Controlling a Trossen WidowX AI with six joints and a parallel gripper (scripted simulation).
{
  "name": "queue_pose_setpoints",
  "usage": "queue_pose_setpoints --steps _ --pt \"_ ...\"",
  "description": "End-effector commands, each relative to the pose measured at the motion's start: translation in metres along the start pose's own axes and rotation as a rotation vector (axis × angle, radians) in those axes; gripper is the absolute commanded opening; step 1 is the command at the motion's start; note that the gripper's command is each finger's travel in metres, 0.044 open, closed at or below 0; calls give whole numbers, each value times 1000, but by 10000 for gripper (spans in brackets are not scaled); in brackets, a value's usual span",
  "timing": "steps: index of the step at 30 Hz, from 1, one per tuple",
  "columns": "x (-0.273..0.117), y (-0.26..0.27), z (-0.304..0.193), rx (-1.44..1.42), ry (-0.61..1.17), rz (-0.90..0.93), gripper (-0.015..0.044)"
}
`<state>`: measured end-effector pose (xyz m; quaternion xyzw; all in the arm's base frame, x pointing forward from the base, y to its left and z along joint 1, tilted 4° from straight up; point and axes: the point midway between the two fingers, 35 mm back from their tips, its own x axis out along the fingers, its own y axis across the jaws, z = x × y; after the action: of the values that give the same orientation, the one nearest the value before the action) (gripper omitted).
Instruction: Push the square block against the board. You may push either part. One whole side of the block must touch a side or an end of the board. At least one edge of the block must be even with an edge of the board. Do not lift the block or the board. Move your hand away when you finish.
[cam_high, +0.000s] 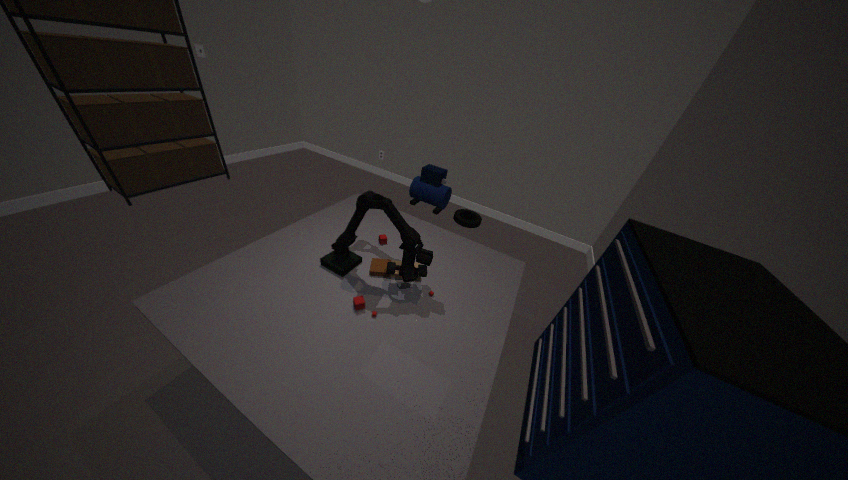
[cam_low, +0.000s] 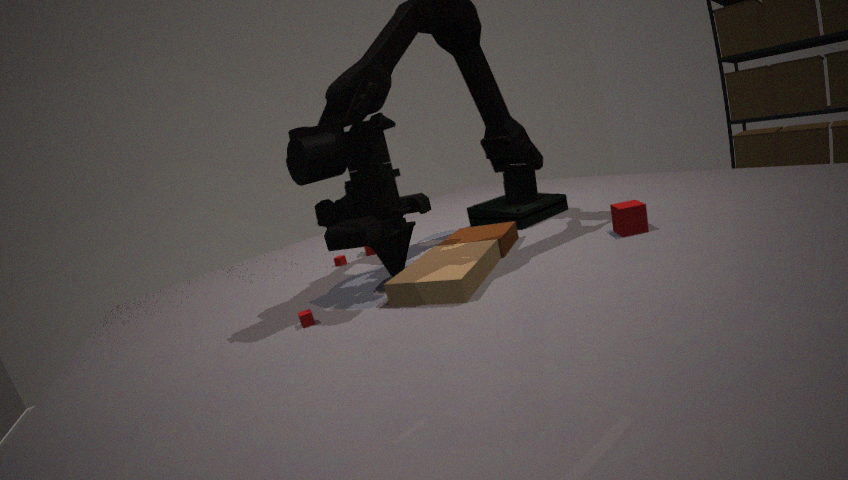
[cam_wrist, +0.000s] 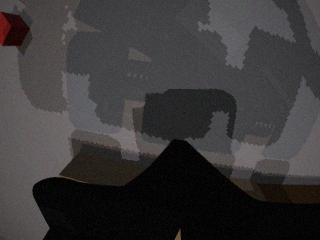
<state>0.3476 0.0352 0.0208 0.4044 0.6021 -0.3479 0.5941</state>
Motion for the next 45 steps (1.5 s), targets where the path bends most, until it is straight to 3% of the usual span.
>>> queue_pose_setpoints --steps 1,16,45 --pt "2 0 -3 9 2 3 0" --pt "2 1 -26 9 4 3 0" --pt "2 1 18 9 0 3 0"
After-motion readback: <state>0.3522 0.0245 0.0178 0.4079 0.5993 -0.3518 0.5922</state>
